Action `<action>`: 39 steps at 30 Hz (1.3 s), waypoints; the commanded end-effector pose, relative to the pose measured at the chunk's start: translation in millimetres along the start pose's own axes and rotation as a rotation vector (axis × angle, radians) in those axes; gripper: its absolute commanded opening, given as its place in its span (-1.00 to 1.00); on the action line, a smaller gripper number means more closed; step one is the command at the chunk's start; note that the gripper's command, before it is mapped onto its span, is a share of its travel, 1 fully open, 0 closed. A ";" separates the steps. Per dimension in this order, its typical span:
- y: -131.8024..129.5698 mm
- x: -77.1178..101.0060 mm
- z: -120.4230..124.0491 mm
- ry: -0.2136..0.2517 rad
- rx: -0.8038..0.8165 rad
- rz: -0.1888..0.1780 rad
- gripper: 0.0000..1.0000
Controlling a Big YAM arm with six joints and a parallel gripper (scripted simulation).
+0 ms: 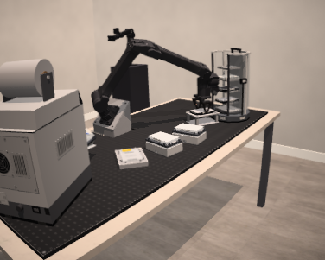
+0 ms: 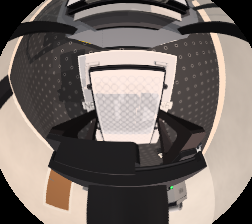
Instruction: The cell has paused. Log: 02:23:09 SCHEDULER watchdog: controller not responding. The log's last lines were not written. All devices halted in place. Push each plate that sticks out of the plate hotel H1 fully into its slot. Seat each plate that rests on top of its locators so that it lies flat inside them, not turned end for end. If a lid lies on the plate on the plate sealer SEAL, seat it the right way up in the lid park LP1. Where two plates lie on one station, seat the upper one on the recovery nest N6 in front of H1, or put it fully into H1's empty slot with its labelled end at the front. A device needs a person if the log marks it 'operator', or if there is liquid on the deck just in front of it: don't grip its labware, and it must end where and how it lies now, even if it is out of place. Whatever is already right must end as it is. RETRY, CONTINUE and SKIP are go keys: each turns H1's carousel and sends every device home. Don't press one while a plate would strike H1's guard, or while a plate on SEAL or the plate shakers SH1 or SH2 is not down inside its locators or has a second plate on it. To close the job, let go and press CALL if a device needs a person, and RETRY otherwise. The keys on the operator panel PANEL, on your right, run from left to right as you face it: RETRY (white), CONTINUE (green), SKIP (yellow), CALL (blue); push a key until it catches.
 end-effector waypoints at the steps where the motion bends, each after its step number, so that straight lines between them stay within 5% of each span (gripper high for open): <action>1: -14.7 2.5 -12.7 -0.016 -0.014 -0.005 0.68; 8: -14.7 2.5 -12.9 -0.016 -0.014 -0.005 0.68; 9: -14.7 2.5 -12.9 -0.016 -0.014 -0.005 1.00; 31: -14.7 2.5 -12.9 -0.016 -0.015 -0.005 1.00; 35: -13.2 47.2 -18.3 -0.064 -0.026 0.025 1.00; 39: -12.9 58.2 -17.9 -0.065 -0.026 0.025 1.00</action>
Point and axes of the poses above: the point where the finger pads meet when closed, its own x axis back along the fingers, its own y axis across the jaws, z = x × y, the point moved 1 cm from there along x, back along the fingers, and after that the axes turned 8 degrees about x, right-handed, at the moved point
